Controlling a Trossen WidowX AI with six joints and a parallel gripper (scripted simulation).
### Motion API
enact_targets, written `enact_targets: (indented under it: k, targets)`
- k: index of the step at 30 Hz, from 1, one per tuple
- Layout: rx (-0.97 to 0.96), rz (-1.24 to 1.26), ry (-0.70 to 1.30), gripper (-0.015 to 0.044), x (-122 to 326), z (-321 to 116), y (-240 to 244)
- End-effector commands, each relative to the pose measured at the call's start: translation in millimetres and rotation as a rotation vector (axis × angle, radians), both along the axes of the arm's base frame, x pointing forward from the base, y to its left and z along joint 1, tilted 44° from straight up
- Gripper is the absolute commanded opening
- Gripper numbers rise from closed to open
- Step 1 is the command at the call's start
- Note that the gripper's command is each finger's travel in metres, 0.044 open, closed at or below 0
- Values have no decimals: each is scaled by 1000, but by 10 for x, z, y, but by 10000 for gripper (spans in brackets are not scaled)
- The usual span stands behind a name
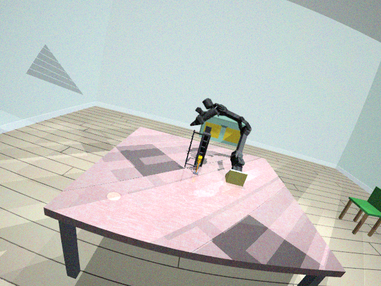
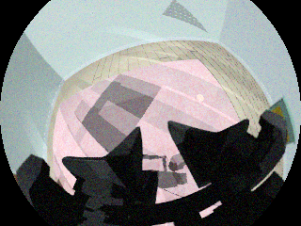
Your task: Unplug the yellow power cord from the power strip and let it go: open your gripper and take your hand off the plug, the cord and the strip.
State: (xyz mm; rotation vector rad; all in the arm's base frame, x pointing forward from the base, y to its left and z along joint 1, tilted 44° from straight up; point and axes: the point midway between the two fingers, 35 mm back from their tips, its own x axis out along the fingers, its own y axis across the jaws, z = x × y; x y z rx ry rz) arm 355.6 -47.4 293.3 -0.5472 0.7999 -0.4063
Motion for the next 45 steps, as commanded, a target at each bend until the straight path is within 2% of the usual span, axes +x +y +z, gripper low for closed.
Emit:
enact_targets:
  k: [1,5,10,15,20,45]
  targets:
    - [6,159,113,160,82,-298,486]
    - [-102,330,327,160,27,-753,849]
    - [-241,491,690,160,-156,-1488,1012]
    - [-361,598,1075,160,-451,-2075,918]
    - [-446,681,1480,160,-804,-2475,695]
    - [-449,685,1498,160,-856,-2319,512]
